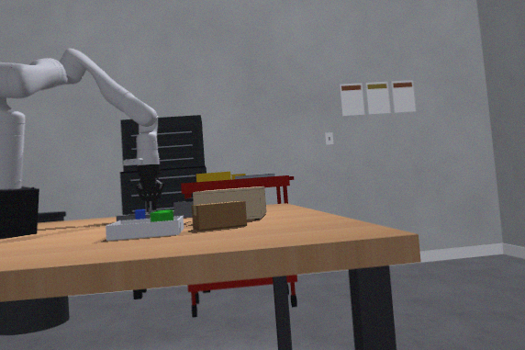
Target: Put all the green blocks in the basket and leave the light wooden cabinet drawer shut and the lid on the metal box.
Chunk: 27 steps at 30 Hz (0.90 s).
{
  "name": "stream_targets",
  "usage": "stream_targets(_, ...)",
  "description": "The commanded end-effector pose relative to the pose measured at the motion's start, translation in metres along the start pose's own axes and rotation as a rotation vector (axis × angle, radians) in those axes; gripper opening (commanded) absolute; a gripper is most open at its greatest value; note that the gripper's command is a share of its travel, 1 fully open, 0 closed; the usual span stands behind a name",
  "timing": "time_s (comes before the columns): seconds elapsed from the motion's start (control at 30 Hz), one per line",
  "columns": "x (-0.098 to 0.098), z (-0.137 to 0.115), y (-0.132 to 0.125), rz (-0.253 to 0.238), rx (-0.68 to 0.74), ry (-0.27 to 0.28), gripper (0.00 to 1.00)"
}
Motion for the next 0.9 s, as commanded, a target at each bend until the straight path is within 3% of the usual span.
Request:
stream_targets(0.0,0.0,0.001,0.0,0.0,0.0,-0.001,0.1)
stream_targets(0.43,-0.003,0.001,0.0,0.0,0.0,-0.001,0.1)
stream_targets(0.87,-0.028,0.001,0.0,0.0,0.0,-0.001,0.1)
Point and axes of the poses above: the point where the finger pads meet when closed, its own x axis out along the fingers, its own y axis across the jaws, z = x × y, the point moved 2 cm from there along -x, back along the fingers, and after that the axes turned 10 degrees about -x, right-handed, at the moved point
